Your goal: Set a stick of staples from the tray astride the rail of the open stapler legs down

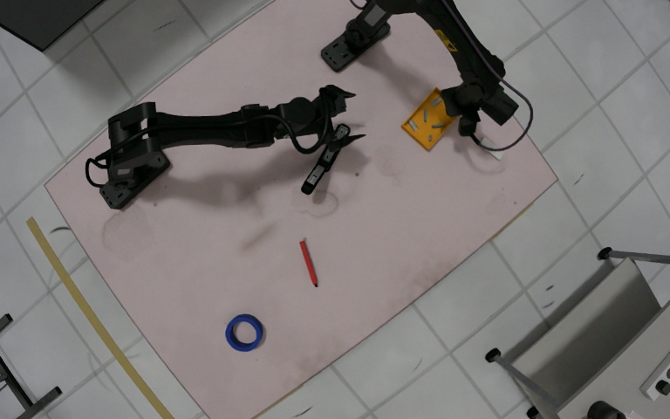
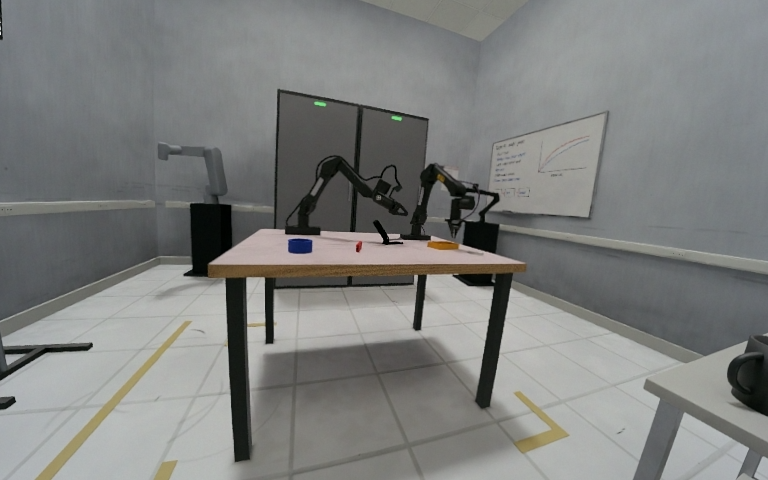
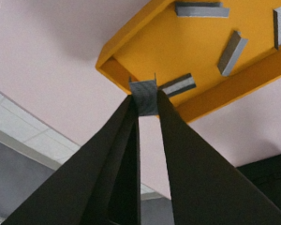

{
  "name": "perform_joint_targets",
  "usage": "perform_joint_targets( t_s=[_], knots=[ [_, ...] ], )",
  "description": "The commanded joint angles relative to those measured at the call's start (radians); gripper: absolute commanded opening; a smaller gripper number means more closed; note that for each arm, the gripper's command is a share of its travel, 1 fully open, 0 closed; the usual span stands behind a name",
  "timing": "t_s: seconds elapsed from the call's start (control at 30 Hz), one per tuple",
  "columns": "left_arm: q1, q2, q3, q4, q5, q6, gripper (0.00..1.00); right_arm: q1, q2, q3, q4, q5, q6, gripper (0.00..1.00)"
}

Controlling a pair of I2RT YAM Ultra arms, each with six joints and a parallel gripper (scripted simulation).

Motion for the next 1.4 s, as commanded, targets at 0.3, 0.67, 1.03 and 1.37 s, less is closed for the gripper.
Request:
perform_joint_targets(
  t_s=[0.3, 0.67, 1.03, 1.37],
  knots=[
    [0.012, 0.002, 0.026, -0.021, 0.012, 0.01, 0.06, -0.014, -0.358, -0.306, -0.079, -0.016, -0.007, 1.0],
    [0.005, 0.003, 0.016, -0.014, 0.012, 0.003, 0.06, -0.028, -0.813, -0.708, -0.134, -0.023, -0.011, 1.0],
    [0.005, -0.002, 0.036, -0.034, 0.012, 0.003, 0.06, -0.038, -1.186, -0.99, -0.173, -0.028, -0.013, 1.0],
    [-0.173, -0.132, -0.128, -0.022, 0.022, -0.299, 0.06, -0.042, -1.288, -1.037, -0.214, -0.03, -0.013, 1.0]
  ],
)
